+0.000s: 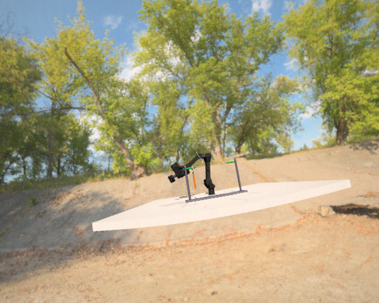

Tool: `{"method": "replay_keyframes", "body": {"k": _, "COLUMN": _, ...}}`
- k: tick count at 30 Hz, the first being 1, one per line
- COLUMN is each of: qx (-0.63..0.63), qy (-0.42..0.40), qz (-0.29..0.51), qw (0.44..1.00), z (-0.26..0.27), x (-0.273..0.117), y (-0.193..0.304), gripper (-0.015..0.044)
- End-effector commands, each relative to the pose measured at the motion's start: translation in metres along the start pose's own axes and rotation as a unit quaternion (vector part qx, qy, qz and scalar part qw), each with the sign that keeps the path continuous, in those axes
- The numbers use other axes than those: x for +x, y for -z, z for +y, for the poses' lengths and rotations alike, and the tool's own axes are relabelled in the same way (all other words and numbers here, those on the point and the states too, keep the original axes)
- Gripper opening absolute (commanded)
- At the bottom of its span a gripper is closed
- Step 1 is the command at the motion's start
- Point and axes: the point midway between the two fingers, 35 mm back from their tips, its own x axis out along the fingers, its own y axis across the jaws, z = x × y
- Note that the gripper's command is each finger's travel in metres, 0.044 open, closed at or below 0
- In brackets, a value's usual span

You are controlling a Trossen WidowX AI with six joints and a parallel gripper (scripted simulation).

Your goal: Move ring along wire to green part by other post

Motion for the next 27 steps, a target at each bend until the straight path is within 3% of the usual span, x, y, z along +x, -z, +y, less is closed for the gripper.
{"method": "replay_keyframes", "body": {"k": 1, "qx": -0.001, "qy": -0.001, "qz": 0.0, "qw": 1.0, "z": 0.0, "x": 0.0, "y": 0.001, "gripper": 0.0374}}
{"method": "replay_keyframes", "body": {"k": 9, "qx": -0.055, "qy": -0.023, "qz": -0.017, "qw": 0.998, "z": -0.008, "x": 0.015, "y": 0.062, "gripper": 0.0164}}
{"method": "replay_keyframes", "body": {"k": 20, "qx": -0.134, "qy": -0.057, "qz": -0.042, "qw": 0.989, "z": 0.026, "x": 0.013, "y": 0.144, "gripper": 0.016}}
{"method": "replay_keyframes", "body": {"k": 27, "qx": -0.172, "qy": -0.073, "qz": -0.053, "qw": 0.981, "z": 0.057, "x": 0.006, "y": 0.171, "gripper": 0.016}}
